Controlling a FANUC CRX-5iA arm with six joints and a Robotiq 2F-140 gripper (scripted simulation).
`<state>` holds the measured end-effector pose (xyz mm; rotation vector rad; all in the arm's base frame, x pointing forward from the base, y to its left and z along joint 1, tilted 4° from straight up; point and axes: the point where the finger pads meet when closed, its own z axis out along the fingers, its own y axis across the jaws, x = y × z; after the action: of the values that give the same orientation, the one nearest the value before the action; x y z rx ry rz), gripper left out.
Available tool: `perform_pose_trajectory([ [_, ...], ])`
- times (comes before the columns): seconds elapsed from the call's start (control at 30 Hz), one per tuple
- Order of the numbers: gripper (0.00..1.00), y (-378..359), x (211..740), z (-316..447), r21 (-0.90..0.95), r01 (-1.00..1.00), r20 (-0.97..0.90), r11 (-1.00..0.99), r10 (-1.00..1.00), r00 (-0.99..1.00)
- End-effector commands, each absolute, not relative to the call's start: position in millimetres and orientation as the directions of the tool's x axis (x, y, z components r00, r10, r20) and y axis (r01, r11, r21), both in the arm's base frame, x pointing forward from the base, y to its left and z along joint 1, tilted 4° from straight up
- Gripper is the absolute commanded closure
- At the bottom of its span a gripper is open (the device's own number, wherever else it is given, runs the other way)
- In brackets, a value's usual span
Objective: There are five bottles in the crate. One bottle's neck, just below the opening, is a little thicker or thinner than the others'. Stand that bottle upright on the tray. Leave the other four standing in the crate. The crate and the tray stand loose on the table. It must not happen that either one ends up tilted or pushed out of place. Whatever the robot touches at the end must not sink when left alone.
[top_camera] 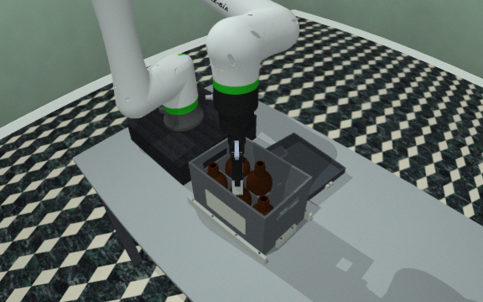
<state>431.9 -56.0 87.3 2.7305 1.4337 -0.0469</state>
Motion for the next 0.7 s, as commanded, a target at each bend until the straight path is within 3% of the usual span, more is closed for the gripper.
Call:
perform_pose_trajectory([
  [0.0,0.90,-56,432,88,0.038,0.823,-0.053,-0.566,0.822,0.568],
  [0.67,0.90,-56,433,99,0.038,0.823,-0.053,-0.566,0.822,0.568],
])
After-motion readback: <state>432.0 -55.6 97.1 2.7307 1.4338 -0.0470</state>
